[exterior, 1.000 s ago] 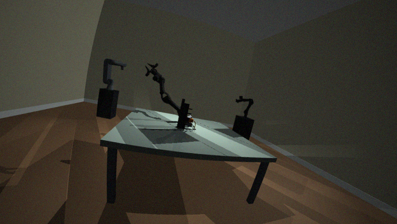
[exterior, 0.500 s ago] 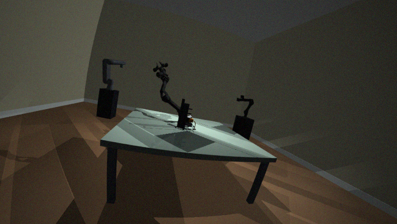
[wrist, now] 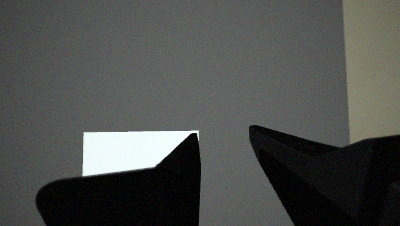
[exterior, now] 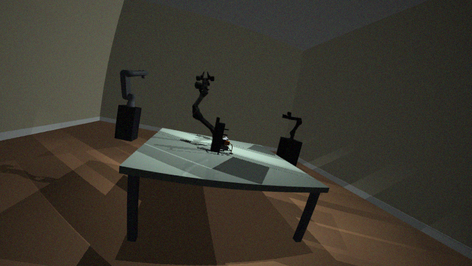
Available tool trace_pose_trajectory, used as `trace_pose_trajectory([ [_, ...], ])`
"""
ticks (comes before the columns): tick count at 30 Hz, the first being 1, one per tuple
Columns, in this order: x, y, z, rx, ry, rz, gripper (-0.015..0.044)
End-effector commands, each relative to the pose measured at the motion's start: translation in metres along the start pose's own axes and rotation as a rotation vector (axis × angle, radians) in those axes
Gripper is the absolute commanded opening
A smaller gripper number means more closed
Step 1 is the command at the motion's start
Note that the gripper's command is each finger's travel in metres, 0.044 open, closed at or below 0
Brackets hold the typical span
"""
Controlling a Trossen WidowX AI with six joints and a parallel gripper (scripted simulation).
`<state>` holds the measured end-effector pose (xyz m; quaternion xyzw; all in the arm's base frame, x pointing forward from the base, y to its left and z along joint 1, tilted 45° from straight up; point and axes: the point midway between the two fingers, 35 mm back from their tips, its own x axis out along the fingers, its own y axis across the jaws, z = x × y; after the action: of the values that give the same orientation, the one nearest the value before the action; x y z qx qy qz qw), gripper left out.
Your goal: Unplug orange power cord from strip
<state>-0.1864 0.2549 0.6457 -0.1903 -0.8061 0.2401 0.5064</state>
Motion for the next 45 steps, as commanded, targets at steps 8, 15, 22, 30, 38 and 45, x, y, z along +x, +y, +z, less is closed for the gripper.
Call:
trace_pose_trajectory([
  [8,-0.021,0.171,-0.017,0.032,0.058,0.503,0.016],
  [15,-0.057,0.247,-0.048,0.039,0.155,0.747,0.016],
  [22,-0.13,0.337,-0.085,0.107,0.316,1.074,0.016],
  [30,-0.242,0.406,-0.129,0.188,0.574,1.426,0.016],
  [38,-0.369,0.434,-0.159,0.266,0.897,1.757,0.016],
  [45,-0.485,0.423,-0.171,0.321,1.238,2.03,0.016],
])
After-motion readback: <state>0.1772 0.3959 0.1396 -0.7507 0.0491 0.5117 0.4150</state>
